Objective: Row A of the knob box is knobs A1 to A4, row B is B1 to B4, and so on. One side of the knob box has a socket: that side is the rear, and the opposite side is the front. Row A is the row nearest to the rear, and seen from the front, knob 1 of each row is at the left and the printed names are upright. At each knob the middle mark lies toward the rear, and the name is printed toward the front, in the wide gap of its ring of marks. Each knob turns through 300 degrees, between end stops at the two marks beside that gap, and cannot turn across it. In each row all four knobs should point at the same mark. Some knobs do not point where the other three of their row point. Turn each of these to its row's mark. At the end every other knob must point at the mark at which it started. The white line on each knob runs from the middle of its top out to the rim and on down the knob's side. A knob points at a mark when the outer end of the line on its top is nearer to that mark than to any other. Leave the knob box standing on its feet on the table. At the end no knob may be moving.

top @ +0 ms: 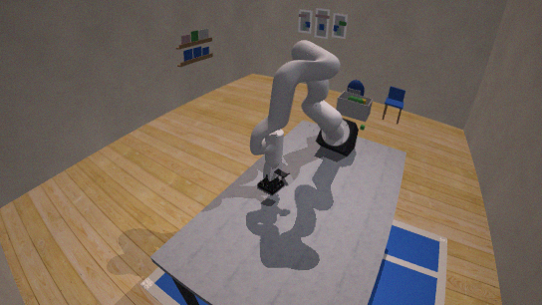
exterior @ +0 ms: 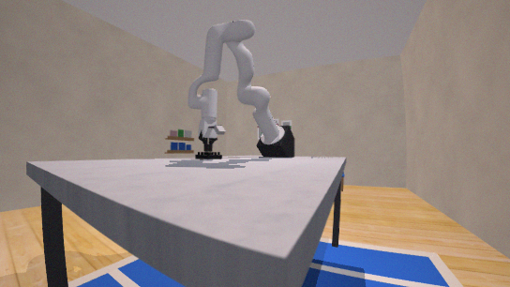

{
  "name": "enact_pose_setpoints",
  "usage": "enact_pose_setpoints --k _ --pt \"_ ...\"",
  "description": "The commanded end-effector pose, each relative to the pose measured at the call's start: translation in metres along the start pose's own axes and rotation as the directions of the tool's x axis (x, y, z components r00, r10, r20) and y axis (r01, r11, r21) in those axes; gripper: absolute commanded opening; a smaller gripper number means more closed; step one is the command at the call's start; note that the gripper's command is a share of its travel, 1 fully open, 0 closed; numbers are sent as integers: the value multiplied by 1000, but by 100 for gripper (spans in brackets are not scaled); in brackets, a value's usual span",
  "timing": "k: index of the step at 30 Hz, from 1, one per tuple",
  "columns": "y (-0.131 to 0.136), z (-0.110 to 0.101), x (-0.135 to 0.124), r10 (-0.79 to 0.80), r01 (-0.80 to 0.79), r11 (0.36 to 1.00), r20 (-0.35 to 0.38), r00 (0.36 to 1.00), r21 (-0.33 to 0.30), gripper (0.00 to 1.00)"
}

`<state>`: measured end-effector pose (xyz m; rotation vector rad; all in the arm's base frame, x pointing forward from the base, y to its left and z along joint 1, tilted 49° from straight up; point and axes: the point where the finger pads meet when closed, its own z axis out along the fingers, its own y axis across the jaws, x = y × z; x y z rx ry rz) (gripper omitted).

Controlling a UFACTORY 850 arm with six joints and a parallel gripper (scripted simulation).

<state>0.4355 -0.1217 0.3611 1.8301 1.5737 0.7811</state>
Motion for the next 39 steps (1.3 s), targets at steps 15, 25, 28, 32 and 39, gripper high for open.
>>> enact_pose_setpoints --k 15,25,28,32,39 --pt "1 3 0 0 0 1000 0 1000 -1 19" --pt "1 10 0 0 0 1000 0 1000 -1 19" --pt "1 11 0 0 0 1000 0 1000 -1 19" --pt "1 12 0 0 0 1000 0 1000 -1 19" --pt "1 12 0 0 0 1000 0 1000 -1 19"
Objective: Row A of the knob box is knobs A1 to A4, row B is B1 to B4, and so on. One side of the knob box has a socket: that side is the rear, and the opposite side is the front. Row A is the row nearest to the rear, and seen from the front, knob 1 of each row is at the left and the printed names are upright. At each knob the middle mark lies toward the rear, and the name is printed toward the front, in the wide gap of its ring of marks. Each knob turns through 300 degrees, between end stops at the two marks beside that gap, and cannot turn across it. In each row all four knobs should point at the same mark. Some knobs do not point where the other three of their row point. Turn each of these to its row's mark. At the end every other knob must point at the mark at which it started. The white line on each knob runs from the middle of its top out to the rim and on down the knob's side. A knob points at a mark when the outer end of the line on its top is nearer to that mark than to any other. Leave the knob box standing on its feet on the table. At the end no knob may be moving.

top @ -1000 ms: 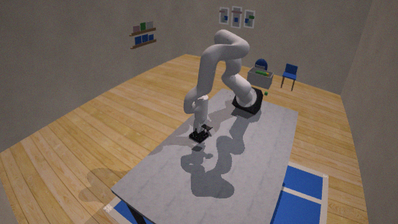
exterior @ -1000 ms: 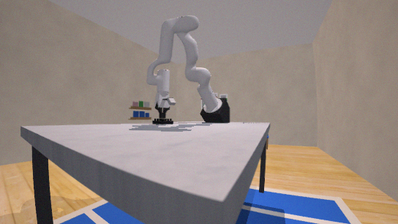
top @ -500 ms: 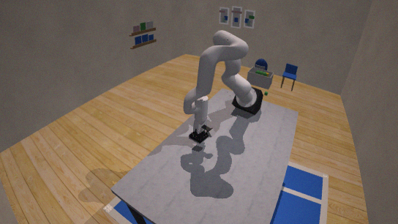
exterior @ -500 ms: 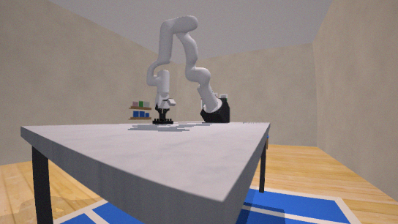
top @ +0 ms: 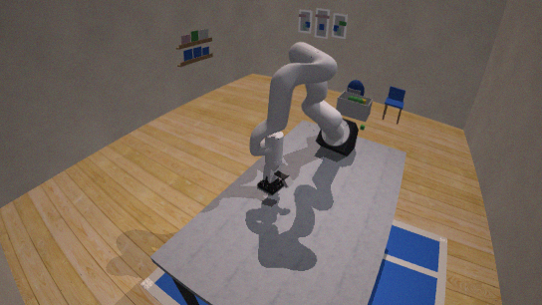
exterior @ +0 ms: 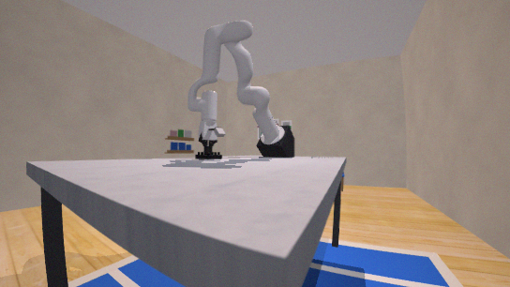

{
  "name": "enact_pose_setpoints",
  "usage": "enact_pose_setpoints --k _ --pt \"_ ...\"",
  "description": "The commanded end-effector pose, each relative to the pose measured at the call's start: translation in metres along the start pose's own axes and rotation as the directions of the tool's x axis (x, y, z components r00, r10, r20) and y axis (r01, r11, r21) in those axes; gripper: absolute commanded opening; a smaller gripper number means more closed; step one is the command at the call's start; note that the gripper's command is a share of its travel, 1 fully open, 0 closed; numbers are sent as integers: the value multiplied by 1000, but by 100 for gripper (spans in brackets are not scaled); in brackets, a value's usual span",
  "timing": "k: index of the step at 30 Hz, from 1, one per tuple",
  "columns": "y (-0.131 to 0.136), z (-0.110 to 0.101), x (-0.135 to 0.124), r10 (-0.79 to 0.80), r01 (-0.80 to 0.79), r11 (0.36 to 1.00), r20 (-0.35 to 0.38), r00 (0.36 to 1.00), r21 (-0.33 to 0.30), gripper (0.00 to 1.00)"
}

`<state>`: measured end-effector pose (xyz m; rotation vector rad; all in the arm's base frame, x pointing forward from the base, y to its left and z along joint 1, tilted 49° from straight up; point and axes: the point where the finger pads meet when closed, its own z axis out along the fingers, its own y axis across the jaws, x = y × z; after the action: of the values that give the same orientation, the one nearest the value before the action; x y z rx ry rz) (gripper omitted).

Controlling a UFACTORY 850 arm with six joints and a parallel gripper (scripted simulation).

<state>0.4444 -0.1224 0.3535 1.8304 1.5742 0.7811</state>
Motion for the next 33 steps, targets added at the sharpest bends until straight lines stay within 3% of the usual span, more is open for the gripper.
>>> enact_pose_setpoints --k 1,31,32,33 --pt "1 0 0 0 0 1000 0 1000 -2 19" --pt "1 0 0 0 0 1000 0 1000 -2 19" --pt "1 0 0 0 0 1000 0 1000 -2 8" --pt "1 0 0 0 0 1000 0 1000 -2 8"
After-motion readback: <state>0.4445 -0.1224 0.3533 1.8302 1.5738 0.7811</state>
